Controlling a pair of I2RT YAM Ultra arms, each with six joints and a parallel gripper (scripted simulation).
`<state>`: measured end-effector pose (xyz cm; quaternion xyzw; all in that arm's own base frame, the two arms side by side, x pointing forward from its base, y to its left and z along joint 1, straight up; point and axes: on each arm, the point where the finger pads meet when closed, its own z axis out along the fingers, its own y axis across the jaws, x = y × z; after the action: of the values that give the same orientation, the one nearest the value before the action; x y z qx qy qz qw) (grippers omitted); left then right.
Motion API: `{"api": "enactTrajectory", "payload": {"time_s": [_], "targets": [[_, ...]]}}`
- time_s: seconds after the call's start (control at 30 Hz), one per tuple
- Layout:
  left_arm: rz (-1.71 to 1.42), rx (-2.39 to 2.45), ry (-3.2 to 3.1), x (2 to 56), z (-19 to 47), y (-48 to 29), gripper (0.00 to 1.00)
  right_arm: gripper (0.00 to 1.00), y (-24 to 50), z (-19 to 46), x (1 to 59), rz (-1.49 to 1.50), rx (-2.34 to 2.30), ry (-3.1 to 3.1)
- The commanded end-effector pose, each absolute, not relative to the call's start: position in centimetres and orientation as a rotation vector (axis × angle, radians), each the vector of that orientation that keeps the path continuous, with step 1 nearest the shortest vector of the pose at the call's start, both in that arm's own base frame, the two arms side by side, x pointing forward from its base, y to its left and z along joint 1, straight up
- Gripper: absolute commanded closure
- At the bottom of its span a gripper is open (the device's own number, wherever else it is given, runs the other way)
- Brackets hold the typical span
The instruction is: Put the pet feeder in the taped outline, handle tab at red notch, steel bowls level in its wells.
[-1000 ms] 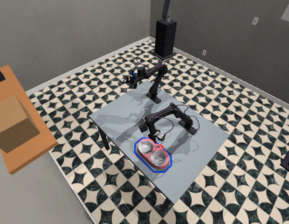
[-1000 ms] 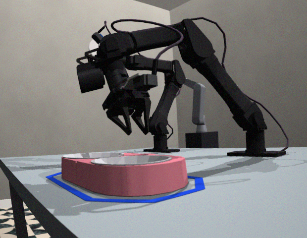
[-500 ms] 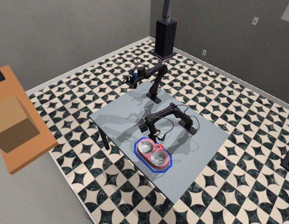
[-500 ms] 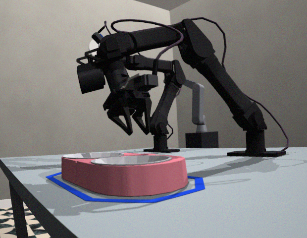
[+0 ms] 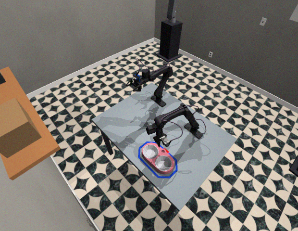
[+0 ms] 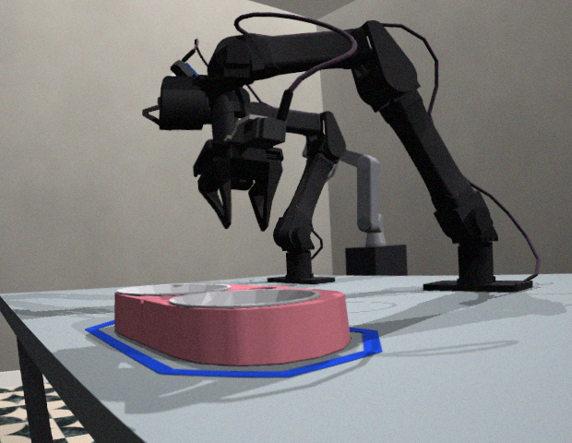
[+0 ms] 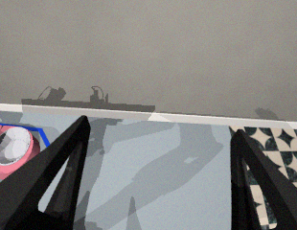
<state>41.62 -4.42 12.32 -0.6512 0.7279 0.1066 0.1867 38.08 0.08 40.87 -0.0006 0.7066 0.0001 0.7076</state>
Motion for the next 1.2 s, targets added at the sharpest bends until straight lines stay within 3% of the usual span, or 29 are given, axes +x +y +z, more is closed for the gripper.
{"api": "enactTrajectory", "payload": {"time_s": [0.0, 0.23, 0.27, 0.53, 0.57, 0.63, 0.9, 0.93, 1.17], "targets": [[0.142, -1.719, 2.107, 42.8, 14.3, -3.7, 0.53, 0.00, 0.5, 42.0, 37.6, 0.007, -0.005, 1.549], [-0.080, -1.401, 2.200, 45.1, 17.9, -3.9, 0.53, 0.00, 0.2, 41.3, 37.9, 0.004, 0.000, 1.564], [0.003, -1.476, 2.252, 43.9, 14.5, -4.3, 0.53, 0.00, 0.1, 41.7, 37.9, 0.002, 0.002, 1.557], [-0.202, -1.095, 2.183, 45.9, 23.2, -3.0, 0.53, 0.00, 0.2, 40.6, 38.4, 0.002, 0.005, 1.577], [-0.177, -1.130, 2.263, 44.9, 18.7, -3.5, 0.53, 0.00, 0.2, 40.8, 38.5, 0.003, 0.005, 1.568], [-0.177, -1.130, 2.263, 44.9, 18.7, -3.5, 0.53, 0.00, 0.2, 40.8, 38.5, 0.003, 0.005, 1.568], [-0.247, -0.777, 2.098, 45.3, 28.6, -1.8, 0.53, 0.00, 0.4, 39.6, 38.6, 0.007, 0.001, 1.604], [-0.248, -0.787, 2.174, 44.9, 23.7, -2.3, 0.53, 0.00, 0.5, 41.4, 37.6, 0.010, -0.001, 1.553], [-0.254, -0.531, 1.977, 44.2, 31.3, -1.2, 0.53, 0.00, 0.3, 41.8, 37.2, 0.007, 0.000, 1.546]]}}
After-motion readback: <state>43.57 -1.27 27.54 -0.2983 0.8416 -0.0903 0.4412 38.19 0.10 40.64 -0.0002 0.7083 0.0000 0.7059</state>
